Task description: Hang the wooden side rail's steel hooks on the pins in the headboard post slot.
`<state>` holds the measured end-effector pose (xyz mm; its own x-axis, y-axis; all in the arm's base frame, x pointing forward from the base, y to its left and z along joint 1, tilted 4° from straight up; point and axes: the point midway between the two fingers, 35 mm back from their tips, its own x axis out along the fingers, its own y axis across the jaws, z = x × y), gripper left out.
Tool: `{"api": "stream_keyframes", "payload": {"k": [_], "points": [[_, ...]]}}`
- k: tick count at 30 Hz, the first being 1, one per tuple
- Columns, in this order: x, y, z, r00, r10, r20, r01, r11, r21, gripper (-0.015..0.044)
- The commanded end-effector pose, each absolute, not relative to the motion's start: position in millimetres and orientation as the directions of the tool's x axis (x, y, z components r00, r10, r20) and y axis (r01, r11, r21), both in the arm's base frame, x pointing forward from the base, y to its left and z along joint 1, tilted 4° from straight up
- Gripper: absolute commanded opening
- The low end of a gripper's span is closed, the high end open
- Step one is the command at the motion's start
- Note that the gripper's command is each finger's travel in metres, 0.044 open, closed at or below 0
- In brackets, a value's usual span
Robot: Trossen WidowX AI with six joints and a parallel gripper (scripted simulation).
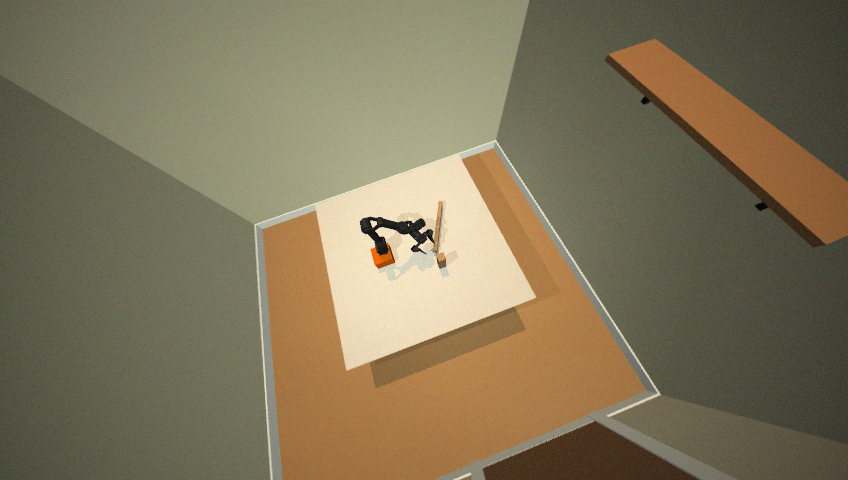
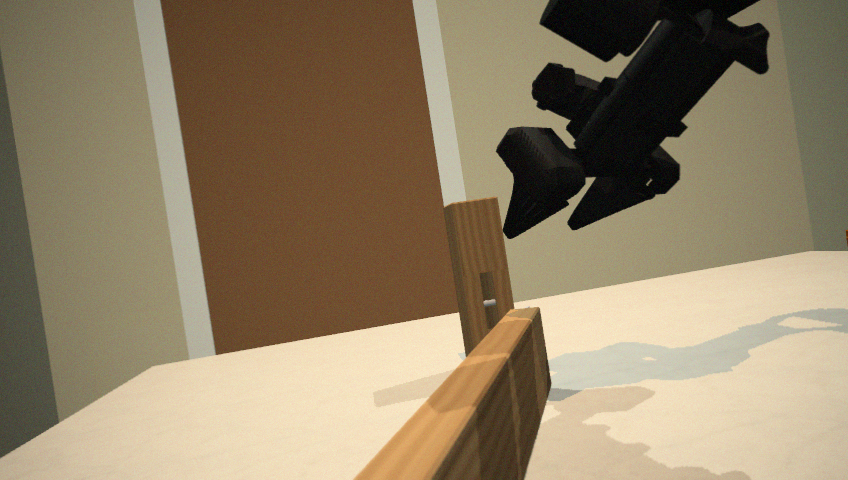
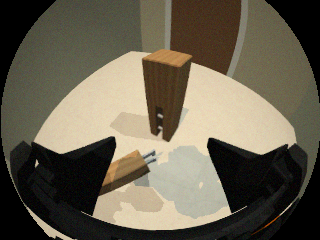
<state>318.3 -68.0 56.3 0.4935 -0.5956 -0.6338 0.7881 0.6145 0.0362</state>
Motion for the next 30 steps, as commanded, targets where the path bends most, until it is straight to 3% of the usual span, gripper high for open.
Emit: {"api": "stream_keyframes", "payload": {"k": [1, 9, 12, 16, 20, 25, 30], "points": [[317.7, -68.5, 56.8, 0.49, -0.6, -0.632, 0.792, 0.61, 0.035, 0.044], [317.7, -68.5, 56.8, 0.49, -0.6, -0.632, 0.792, 0.61, 0.035, 0.044], [326.4, -64.8, 55.5, 0.473, -0.568, -0.673, 0.721, 0.689, -0.075, 0.044], [346.6, -54.9, 53.1, 0.41, -0.474, -0.779, 0.423, 0.856, -0.299, 0.044], [362.0, -44.9, 52.7, 0.327, -0.371, -0.869, 0.033, 0.924, -0.382, 0.044], [376.0, -32.4, 56.3, 0.207, -0.227, -0.952, -0.45, 0.841, -0.299, 0.044], [384.2, -19.8, 64.7, 0.076, -0.071, -0.995, -0.809, 0.579, -0.103, 0.044]]}}
